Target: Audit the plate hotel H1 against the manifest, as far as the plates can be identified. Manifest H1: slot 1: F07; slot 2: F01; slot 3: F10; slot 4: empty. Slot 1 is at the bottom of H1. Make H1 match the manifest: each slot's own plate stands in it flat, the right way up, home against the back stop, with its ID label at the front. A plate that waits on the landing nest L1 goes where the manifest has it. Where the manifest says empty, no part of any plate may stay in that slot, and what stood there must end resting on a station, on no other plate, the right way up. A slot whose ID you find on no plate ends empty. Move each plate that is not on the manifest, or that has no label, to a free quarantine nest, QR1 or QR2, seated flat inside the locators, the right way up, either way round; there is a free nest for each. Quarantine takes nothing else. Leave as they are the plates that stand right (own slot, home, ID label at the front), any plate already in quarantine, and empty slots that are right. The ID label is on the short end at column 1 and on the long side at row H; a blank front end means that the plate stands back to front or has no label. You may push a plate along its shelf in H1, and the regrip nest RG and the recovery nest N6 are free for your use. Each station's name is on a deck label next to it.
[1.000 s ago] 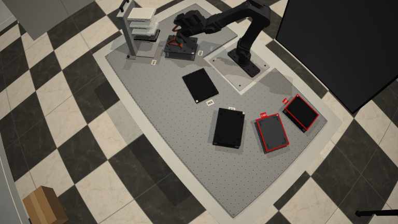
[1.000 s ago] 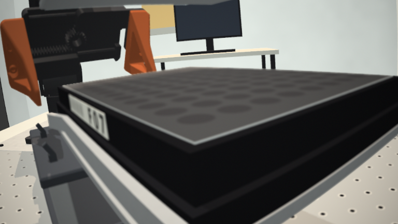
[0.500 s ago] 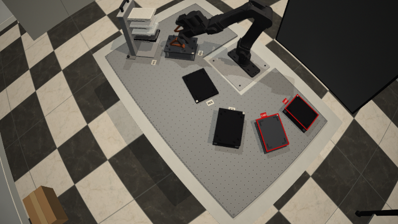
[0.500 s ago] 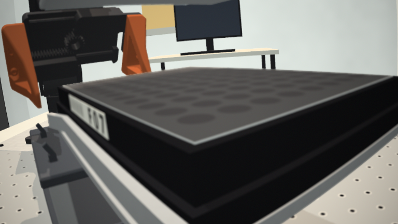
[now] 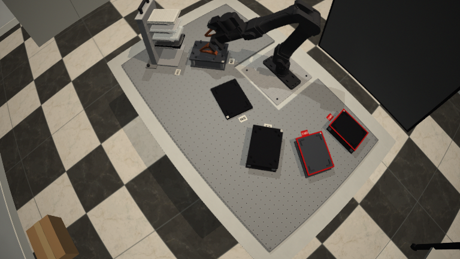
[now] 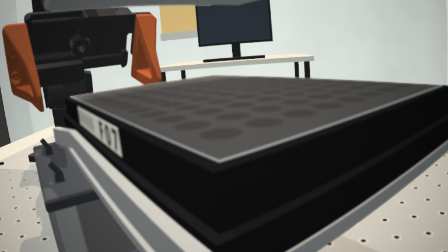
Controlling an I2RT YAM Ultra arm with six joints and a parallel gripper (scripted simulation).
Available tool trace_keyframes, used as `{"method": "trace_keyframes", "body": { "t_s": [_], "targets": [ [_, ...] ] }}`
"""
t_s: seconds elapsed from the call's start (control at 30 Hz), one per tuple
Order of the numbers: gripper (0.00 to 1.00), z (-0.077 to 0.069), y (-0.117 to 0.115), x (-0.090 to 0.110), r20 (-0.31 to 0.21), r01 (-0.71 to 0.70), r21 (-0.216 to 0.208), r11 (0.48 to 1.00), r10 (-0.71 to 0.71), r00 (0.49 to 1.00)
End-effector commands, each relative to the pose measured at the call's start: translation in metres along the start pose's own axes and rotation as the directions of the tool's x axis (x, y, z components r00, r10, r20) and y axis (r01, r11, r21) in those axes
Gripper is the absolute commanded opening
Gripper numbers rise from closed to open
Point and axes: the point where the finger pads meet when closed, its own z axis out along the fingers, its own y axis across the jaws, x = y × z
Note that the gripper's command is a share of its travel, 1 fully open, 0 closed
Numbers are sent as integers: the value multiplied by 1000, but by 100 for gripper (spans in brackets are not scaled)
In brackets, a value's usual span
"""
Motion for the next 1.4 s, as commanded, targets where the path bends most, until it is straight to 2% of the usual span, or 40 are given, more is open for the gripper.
{"method": "trace_keyframes", "body": {
  "t_s": [0.0,1.23,1.37],
  "targets": [
    [100,-8,-3,-23,53,6,5,1000,-7,999],
    [100,-58,-3,-41,52,7,5,1000,-7,999],
    [100,-65,0,-52,52,10,0,1000,-10,999]
  ]
}}
